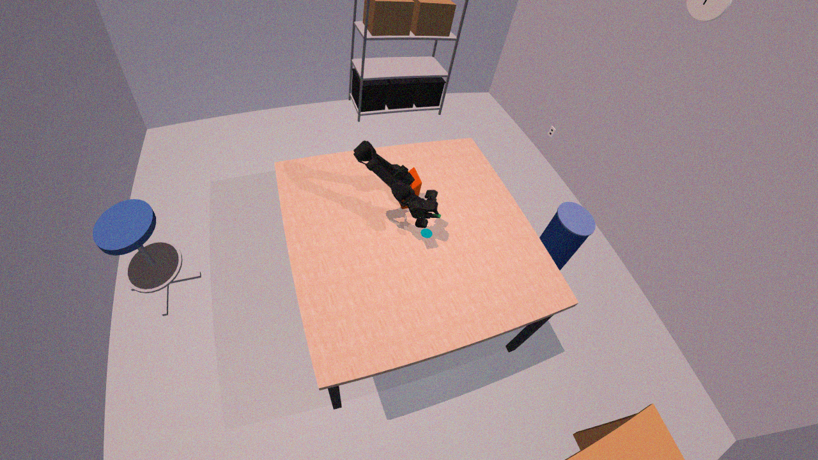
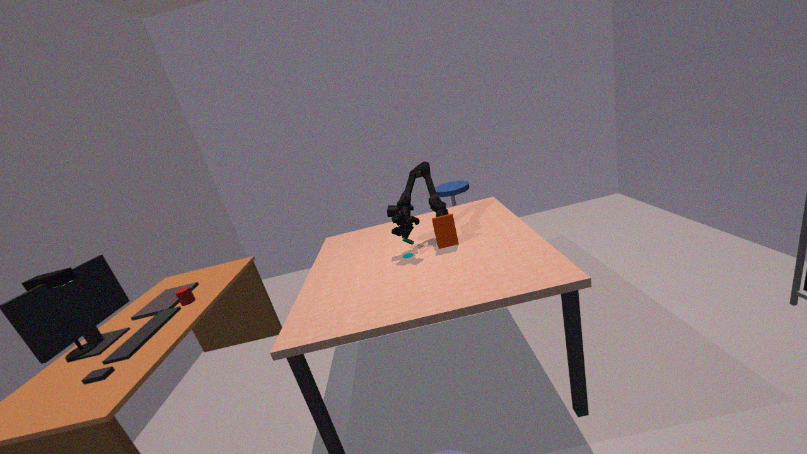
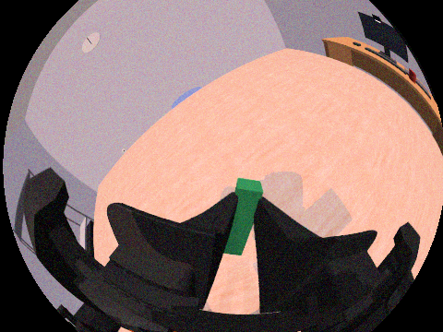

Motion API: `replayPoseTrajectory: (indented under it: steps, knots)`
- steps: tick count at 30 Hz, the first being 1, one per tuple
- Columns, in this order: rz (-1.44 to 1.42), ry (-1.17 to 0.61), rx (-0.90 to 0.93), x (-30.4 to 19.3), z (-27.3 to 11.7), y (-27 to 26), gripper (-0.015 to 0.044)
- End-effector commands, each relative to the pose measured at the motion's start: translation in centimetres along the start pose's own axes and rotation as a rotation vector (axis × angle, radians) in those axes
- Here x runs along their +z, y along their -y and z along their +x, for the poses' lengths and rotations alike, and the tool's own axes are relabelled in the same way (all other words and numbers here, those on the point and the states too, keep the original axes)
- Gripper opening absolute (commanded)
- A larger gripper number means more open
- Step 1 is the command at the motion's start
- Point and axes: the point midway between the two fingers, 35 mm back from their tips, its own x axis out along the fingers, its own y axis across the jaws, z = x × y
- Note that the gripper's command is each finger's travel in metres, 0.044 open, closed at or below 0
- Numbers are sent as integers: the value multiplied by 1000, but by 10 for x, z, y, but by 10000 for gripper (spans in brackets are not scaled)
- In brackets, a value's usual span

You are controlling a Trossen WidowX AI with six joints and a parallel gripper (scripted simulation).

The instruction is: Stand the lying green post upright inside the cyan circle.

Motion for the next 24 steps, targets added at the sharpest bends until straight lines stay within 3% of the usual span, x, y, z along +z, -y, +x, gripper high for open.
replayPoseTrajectory:
  steps: [1, 24]
  knots:
    - [-15, 41, -2, 2, -2, 0, 23]
    - [-68, 196, -24, 3, -8, 2, 23]
